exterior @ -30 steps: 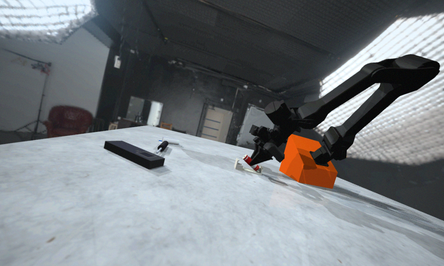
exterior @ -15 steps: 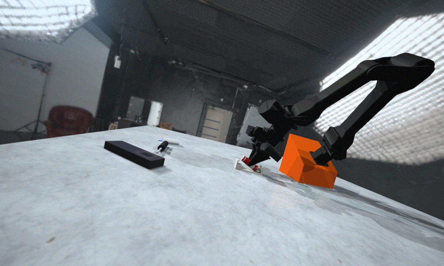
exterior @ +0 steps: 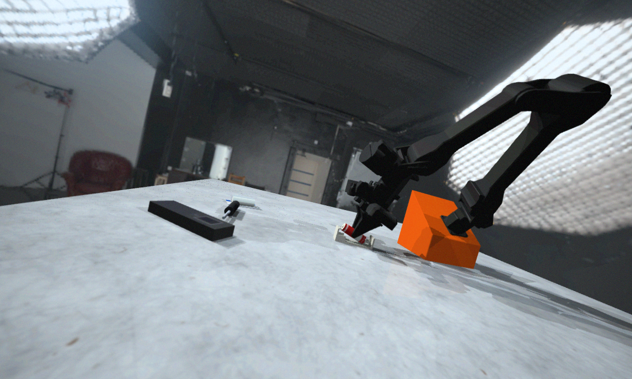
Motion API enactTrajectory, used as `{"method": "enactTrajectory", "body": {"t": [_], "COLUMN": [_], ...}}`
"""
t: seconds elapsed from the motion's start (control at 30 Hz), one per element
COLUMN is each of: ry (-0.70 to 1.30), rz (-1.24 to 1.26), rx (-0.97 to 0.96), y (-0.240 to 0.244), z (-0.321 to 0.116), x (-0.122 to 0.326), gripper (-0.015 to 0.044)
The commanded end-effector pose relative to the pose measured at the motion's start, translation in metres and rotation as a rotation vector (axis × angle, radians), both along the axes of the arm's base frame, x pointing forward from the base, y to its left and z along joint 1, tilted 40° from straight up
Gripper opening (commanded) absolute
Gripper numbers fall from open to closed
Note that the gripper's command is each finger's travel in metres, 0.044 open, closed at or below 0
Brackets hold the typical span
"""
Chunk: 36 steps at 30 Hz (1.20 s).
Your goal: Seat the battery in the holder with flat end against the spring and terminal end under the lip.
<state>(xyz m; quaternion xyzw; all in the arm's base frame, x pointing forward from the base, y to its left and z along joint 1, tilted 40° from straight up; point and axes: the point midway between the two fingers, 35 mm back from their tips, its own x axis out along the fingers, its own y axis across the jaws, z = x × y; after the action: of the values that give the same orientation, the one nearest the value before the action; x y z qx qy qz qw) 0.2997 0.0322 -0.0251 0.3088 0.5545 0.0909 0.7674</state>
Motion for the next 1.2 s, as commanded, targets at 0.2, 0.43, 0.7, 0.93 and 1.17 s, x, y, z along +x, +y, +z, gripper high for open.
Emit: {"method": "enactTrajectory", "body": {"t": [0.2, 0.43, 0.7, 0.93, 1.17], "ry": [0.063, 0.093, 0.127, 0.156, 0.185], "rz": [0.040, 0.065, 0.093, 0.118, 0.142], "rx": [0.008, 0.012, 0.017, 0.023, 0.029], "y": [0.0018, 0.0023, 0.0030, 0.0037, 0.0044], "z": [-0.0058, -0.0063, -0.0065, -0.0063, -0.0057], "x": [-0.0031, -0.0021, -0.0012, -0.0005, 0.0000], "gripper": [0.0068, 0.0068, 0.0068, 0.0068, 0.0068]}}
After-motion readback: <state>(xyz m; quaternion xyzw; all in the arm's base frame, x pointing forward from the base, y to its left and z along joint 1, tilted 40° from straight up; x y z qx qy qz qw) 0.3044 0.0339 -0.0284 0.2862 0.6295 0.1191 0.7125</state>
